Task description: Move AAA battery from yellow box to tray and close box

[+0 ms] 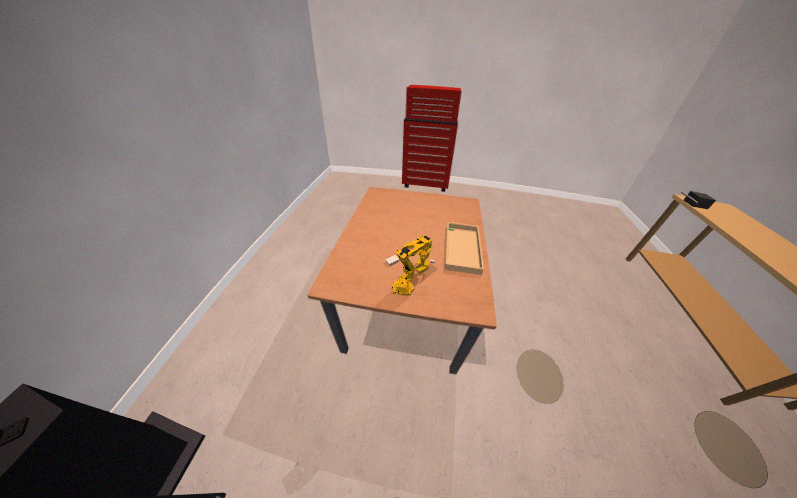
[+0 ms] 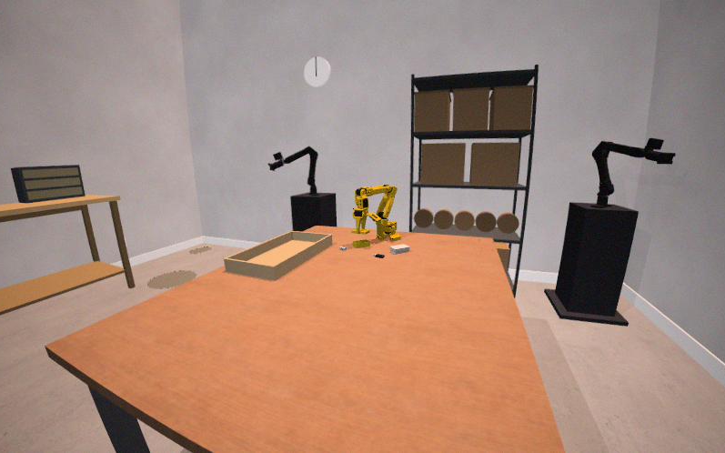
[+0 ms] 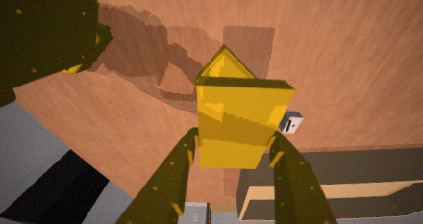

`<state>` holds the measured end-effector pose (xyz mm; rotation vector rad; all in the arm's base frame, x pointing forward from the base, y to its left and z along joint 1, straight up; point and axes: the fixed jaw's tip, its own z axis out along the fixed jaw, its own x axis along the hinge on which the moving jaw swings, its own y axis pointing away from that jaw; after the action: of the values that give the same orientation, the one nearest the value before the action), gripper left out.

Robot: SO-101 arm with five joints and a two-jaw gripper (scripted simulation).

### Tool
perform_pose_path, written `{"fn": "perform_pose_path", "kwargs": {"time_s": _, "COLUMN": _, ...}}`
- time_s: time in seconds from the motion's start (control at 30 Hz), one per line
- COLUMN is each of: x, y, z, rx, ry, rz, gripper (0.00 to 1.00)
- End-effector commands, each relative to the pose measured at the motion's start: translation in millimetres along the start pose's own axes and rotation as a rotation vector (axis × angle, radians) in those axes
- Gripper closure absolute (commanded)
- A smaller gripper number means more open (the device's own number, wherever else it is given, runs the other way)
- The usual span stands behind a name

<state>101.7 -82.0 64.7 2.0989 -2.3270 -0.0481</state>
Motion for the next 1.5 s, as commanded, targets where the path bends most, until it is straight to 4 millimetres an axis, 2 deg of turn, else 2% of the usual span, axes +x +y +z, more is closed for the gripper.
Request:
{"fn": "perform_pose_path", "kwargs": {"time_s": 0.0, "x": -3.1, "y": -2.6, "z": -4.2, "rx": 0.028, "ry": 0.015, "rz": 0.004, "gripper": 0.77}}
{"fn": "perform_pose_path", "kwargs": {"time_s": 1.47, "x": -6.7, "y": -3.6, "z": -4.6, "rx": 0.028, "ry": 0.015, "rz": 0.004, "gripper": 0.77}}
